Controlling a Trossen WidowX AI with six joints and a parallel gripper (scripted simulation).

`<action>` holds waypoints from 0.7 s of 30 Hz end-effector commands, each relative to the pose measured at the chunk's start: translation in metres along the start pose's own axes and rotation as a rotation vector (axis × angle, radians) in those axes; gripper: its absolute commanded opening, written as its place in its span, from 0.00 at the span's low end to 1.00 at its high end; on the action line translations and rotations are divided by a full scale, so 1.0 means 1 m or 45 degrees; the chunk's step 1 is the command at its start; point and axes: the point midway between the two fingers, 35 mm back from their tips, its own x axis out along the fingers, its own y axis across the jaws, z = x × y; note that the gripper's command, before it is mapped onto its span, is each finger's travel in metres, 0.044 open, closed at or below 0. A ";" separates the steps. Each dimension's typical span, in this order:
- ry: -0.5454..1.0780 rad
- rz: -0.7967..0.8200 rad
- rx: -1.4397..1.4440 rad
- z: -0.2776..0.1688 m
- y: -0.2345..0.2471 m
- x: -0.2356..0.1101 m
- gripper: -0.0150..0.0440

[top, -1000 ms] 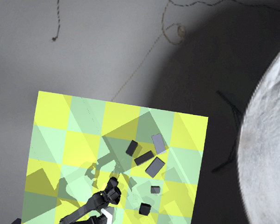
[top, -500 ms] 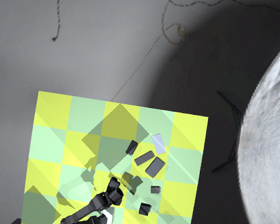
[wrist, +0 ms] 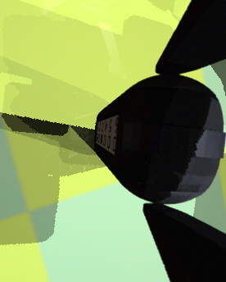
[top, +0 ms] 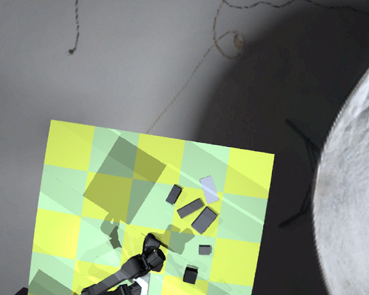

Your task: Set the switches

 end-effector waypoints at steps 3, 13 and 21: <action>0.000 -0.028 -0.002 0.006 -0.001 0.007 0.83; -0.001 -0.028 -0.002 0.014 -0.001 0.009 0.83; -0.001 -0.028 -0.002 0.020 -0.001 0.010 0.83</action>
